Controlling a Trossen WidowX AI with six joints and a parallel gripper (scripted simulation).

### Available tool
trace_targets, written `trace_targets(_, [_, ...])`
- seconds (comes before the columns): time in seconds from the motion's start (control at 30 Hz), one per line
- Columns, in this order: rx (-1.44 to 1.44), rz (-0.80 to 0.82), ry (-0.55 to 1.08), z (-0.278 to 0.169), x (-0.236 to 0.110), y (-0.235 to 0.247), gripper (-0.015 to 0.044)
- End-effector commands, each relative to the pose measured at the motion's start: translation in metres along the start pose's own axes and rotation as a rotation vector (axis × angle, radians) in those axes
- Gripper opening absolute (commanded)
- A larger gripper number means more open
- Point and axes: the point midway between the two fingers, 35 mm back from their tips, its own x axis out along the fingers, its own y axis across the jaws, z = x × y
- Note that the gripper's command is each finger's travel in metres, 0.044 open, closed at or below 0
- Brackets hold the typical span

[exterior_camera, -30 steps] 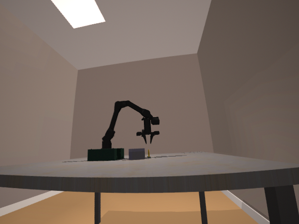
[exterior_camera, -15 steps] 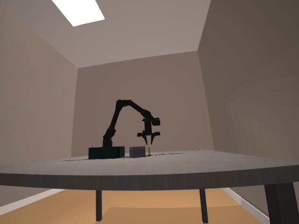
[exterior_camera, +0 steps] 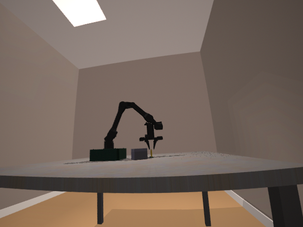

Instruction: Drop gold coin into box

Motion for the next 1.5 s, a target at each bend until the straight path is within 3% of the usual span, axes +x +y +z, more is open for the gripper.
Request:
trace_targets(0.0, [0.004, 0.015, 0.003, 0.0, 0.013, 0.003, 0.0161])
trace_targets(0.97, [0.004, 0.015, 0.003, 0.0, 0.052, 0.006, 0.0161])
trace_targets(1.17, [0.004, 0.015, 0.003, 0.0, 0.052, 0.006, 0.0003])
trace_targets(1.47, [0.004, 0.015, 0.003, 0.0, 0.052, 0.006, 0.0])
